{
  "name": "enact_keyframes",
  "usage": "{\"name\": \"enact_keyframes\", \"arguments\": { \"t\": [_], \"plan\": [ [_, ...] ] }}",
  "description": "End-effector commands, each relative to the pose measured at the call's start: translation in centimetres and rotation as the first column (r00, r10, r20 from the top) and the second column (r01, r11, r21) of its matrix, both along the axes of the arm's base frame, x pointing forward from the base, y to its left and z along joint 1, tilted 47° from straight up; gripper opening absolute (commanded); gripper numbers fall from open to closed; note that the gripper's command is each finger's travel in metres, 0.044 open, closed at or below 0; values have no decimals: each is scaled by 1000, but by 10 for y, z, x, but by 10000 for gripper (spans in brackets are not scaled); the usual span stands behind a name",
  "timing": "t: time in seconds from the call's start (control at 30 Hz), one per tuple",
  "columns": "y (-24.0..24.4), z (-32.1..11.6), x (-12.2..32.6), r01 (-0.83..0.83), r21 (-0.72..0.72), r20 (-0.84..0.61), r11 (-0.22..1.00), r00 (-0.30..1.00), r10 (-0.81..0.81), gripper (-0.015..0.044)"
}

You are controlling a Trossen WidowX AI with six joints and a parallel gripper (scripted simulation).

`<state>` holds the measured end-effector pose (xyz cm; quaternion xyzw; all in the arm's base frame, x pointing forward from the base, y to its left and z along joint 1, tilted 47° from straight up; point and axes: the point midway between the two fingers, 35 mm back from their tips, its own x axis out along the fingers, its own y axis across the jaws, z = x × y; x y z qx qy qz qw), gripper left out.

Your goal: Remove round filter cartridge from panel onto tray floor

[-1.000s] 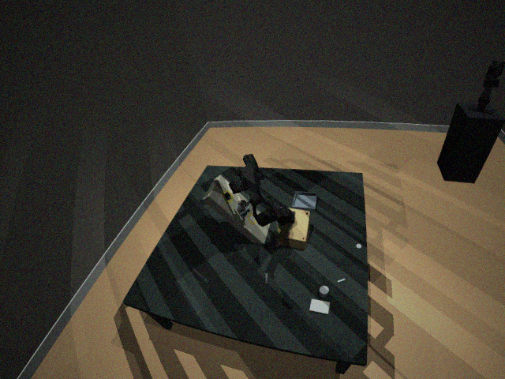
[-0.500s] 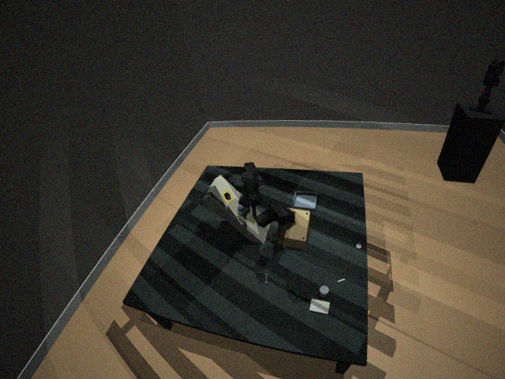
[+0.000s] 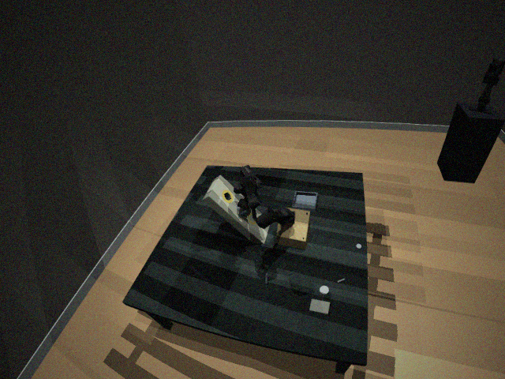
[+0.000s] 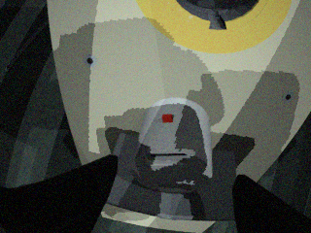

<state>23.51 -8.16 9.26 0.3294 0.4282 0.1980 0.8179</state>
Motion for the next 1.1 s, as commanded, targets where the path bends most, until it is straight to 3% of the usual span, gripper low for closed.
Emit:
{"name": "enact_keyframes", "arguments": {
  "t": [0.0, 0.43, 0.53, 0.73, 0.97, 1.07],
  "plan": [
    [5, -3, 2, 3, 9, -3, 1000, 1000, -3, 305],
    [18, -12, 12, 1, 13, 2, 1000, 1000, -1, 305],
    [15, -11, 12, -2, 4, 5, 1000, 1000, 2, 226],
    [15, -11, 12, -2, 4, 5, 1000, 1000, 2, 186],
    [10, -5, 17, -1, 6, 5, 1000, 1000, 1, 2],
    [3, 1, 22, 0, 7, 4, 1000, 1000, 0, 0]
  ]
}}
